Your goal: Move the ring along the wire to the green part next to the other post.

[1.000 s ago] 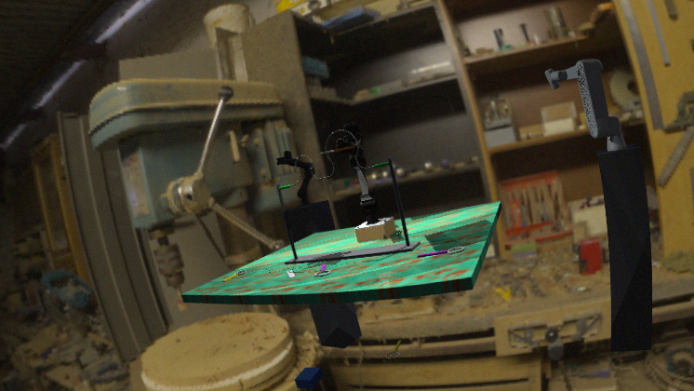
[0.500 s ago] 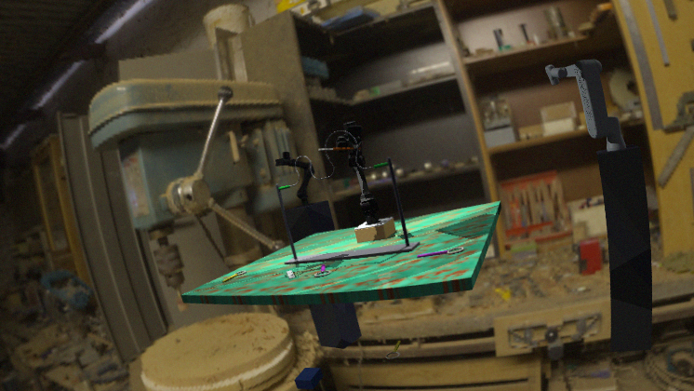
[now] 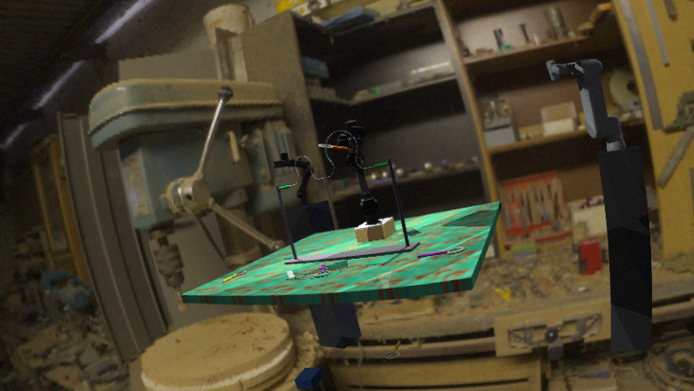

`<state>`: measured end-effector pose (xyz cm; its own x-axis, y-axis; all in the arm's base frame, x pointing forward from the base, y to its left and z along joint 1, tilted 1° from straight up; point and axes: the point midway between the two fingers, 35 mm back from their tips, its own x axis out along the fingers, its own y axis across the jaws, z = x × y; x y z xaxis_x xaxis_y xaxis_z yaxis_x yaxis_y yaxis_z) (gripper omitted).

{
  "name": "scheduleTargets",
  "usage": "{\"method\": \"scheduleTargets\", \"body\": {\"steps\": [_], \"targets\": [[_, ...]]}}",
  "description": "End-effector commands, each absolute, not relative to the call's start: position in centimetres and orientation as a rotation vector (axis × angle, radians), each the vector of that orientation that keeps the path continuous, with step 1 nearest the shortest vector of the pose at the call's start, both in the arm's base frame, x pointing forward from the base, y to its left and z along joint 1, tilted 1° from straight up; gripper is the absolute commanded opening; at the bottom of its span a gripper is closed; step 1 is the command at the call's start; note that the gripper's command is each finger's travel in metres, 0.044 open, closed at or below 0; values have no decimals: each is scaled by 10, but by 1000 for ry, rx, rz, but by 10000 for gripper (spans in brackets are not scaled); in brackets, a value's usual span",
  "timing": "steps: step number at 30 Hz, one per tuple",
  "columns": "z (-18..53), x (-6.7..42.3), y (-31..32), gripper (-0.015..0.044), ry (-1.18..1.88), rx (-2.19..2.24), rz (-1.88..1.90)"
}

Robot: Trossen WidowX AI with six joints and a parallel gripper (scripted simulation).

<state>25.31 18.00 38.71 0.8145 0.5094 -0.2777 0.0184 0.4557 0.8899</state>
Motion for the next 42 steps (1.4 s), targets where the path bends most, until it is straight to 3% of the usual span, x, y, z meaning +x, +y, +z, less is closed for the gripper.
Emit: {"method": "scheduleTargets", "body": {"steps": [1, 42], "targets": [[387, 255, 180, -150, 559, 1019, 311], [372, 257, 167, -150, 528, 510, 170]]}}
